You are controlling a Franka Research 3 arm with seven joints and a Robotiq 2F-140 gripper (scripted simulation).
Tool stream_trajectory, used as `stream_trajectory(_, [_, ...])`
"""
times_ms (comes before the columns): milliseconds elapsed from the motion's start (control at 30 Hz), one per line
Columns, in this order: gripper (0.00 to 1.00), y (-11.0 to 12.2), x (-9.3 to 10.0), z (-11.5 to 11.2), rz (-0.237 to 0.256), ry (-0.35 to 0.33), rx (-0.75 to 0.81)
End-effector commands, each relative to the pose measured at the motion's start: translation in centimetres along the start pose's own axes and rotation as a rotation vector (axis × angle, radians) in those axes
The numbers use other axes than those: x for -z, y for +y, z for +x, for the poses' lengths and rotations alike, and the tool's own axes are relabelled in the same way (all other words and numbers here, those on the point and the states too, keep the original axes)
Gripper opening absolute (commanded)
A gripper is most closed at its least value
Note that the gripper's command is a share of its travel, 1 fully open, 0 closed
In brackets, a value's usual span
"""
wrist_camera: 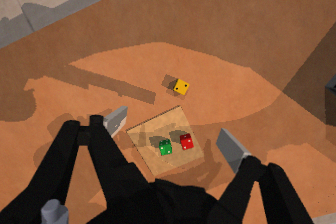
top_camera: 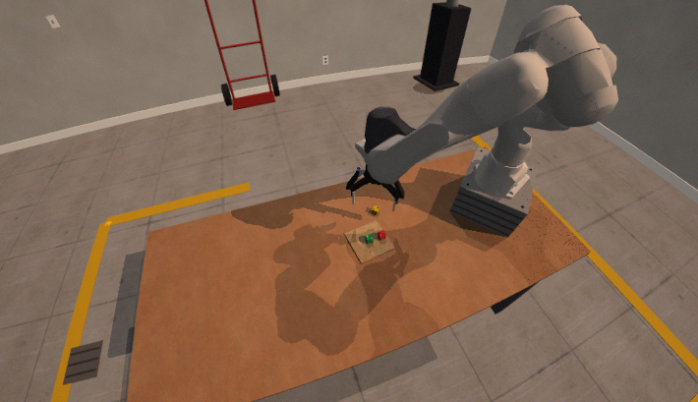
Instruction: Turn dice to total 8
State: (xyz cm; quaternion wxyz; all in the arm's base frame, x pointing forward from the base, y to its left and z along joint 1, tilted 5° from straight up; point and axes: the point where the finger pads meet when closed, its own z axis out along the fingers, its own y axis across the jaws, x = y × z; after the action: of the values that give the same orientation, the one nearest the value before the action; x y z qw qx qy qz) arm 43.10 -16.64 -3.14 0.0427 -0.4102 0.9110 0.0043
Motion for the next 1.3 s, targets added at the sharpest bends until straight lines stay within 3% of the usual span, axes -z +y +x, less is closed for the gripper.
stream_trajectory(0, [1.0, 0.3, -0.1, 0.2, -0.013, 0.008, -0.173])
stream_trajectory(1267, [1.0, 0.3, -0.2, 2.3, -0.009, 0.007, -0.819])
